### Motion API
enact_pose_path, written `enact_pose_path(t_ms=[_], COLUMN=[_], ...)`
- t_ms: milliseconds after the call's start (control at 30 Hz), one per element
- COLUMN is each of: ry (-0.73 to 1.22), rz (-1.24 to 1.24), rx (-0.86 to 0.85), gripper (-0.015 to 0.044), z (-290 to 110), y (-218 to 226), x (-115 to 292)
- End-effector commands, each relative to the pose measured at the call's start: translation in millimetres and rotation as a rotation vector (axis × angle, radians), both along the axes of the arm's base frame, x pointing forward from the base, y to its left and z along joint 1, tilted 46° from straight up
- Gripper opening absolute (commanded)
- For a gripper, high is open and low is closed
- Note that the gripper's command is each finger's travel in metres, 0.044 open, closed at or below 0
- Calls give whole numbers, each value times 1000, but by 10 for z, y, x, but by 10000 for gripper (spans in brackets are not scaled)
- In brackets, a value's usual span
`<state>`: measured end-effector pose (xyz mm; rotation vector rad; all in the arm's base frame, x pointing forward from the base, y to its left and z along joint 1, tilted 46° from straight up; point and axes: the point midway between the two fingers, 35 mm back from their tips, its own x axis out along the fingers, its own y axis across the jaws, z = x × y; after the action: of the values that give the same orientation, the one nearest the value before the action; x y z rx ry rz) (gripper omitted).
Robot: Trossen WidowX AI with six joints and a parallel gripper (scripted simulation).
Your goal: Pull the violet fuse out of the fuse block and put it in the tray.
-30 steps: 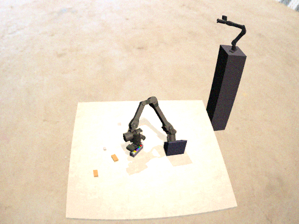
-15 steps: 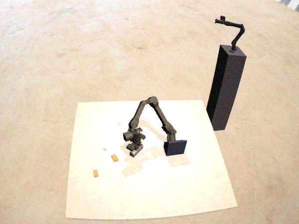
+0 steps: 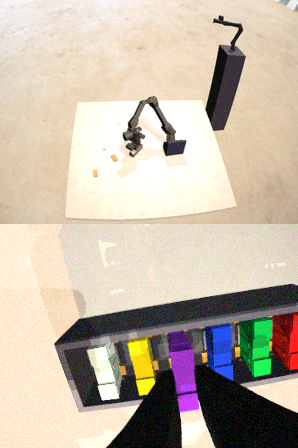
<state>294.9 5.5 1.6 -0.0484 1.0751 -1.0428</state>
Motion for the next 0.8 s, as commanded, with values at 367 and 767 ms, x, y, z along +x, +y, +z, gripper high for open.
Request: enact_pose_path(t_ms=[367,767], ry=[-1,0], rz=[-5,-4], rx=[3,2], gripper=[0,0], z=[50,92], y=[53,94], x=[-8,-14])
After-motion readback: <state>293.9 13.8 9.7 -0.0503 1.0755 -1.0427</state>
